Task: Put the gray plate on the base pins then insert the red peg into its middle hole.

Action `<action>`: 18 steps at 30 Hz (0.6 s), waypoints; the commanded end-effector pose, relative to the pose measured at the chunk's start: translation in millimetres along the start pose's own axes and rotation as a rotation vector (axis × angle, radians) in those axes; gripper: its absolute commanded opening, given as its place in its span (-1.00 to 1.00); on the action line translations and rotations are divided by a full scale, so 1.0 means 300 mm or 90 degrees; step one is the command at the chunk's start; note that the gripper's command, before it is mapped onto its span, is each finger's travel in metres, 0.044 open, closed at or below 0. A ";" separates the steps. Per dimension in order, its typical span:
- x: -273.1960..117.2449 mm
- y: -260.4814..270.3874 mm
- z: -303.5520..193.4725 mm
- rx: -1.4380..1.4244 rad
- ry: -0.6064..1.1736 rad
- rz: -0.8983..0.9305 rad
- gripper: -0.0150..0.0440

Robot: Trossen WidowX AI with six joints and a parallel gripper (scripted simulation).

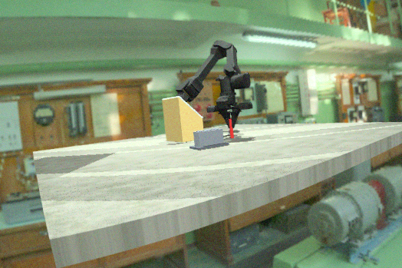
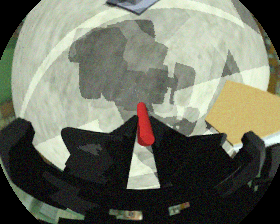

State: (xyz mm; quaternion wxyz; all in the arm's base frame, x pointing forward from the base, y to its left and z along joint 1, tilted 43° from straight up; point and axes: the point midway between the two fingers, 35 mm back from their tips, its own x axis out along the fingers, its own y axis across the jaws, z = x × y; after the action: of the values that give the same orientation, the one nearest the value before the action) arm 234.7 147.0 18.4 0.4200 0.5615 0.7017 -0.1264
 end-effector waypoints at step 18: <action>-0.162 0.014 0.029 0.002 -0.010 -0.004 -0.49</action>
State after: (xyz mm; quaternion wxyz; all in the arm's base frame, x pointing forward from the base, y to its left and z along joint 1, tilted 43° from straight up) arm 240.0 117.9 40.6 0.4182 0.5584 0.7035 -0.1359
